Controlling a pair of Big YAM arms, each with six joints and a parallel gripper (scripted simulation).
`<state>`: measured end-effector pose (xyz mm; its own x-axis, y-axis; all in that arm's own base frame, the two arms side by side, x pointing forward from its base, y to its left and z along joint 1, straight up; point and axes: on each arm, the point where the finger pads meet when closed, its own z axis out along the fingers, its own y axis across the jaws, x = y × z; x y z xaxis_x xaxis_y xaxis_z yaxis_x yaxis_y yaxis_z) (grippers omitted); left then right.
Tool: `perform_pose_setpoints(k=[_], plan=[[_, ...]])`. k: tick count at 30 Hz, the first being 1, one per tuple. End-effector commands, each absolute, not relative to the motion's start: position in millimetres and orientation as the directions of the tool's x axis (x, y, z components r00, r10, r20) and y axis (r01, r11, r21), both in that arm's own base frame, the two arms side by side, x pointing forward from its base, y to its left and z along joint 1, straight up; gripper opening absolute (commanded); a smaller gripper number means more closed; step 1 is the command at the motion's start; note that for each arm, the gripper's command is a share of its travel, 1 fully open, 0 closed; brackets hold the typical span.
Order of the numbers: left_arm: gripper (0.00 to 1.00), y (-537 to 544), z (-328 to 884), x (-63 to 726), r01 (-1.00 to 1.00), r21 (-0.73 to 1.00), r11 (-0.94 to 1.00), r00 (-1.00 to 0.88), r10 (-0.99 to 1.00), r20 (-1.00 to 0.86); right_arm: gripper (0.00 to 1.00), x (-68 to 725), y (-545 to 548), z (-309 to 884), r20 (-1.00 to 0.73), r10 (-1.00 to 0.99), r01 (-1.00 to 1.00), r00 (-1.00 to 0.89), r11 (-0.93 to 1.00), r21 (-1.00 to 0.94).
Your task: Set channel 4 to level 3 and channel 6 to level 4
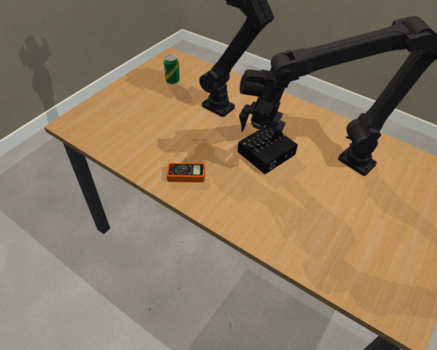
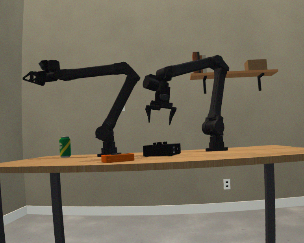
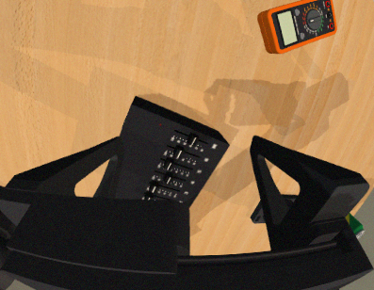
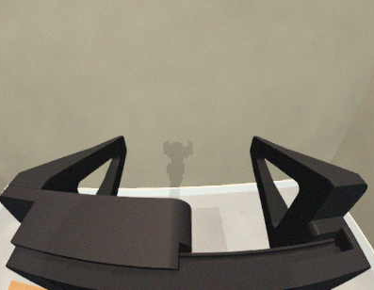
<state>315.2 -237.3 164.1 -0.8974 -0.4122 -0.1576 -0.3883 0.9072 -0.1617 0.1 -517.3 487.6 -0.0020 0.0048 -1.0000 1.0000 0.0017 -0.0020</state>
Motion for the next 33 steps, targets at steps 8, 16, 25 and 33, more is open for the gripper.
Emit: perform_pose_setpoints(k=[8, 16, 25, 33], plan=[[1.0, -270.3, 219.6, 227.6, -0.182, -0.055, 0.982, -0.982, -0.184, -0.031, 1.0, -2.3, -522.6, 528.6, -0.999, -0.051, 1.0, 0.007, -0.004, 0.007], [1.0, -269.5, 219.4, 229.8, -0.191, -0.055, 0.98, -0.981, -0.193, -0.031, 1.0, -2.3, -522.6, 528.6, -0.999, -0.051, 1.0, 0.007, -0.004, 0.007], [1.0, -269.5, 219.4, 229.8, -0.191, -0.055, 0.98, -0.981, -0.193, -0.031, 1.0, -2.3, -522.6, 528.6, -0.999, -0.051, 1.0, 0.007, -0.004, 0.007], [1.0, -269.5, 219.4, 229.8, -0.191, -0.055, 0.98, -0.981, -0.193, -0.031, 1.0, -2.3, -522.6, 528.6, -0.999, -0.051, 1.0, 0.007, -0.004, 0.007]])
